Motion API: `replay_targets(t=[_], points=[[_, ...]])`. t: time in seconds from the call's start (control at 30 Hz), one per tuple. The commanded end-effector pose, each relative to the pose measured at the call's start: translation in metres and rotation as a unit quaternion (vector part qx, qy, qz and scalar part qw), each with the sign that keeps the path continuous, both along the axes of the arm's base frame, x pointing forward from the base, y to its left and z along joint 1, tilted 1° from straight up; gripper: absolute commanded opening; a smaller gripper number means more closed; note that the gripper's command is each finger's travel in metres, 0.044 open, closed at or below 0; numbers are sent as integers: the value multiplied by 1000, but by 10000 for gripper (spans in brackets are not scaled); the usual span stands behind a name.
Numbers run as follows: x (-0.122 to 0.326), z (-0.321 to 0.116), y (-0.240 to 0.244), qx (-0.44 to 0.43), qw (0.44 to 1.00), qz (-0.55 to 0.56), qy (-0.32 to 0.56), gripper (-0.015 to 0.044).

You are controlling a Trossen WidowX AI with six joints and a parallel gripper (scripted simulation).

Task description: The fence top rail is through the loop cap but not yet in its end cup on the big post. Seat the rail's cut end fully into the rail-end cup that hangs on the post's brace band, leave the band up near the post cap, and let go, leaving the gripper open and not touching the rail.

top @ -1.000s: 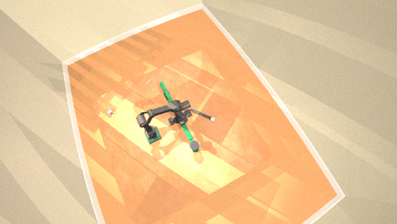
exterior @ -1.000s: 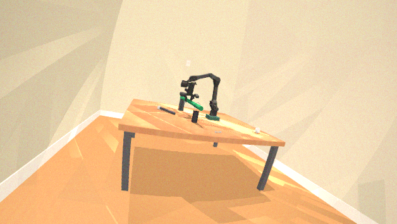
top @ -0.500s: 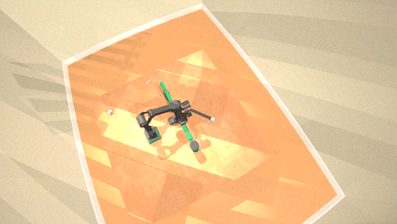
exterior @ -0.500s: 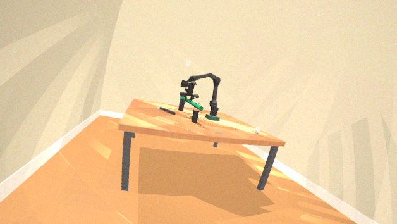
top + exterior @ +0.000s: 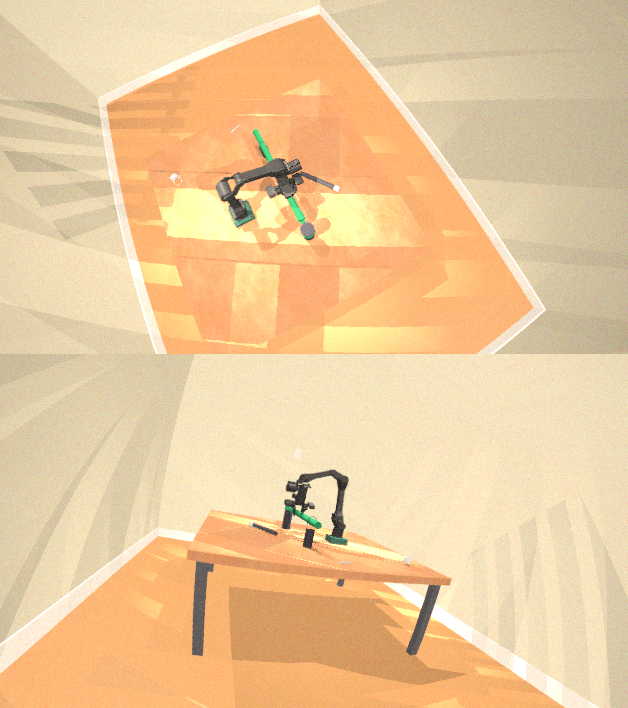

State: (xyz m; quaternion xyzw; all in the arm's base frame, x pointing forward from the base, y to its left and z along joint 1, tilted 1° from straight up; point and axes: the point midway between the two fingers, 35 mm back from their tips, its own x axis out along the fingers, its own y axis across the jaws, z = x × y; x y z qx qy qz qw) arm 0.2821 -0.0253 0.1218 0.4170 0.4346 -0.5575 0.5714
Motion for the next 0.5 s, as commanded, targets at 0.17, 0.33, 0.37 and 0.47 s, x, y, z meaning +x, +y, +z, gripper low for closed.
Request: replay_targets(t=[0.17,0.33,0.37,0.47], points=[[-1,2,-4,-5,1000,-1,-1,0],[-1,3,-5,-5,1000,-2,-1,0],[-1,3,-6,-5,1000,-2,-1,0],[-1,3,-6,-5,1000,-2,-1,0]])
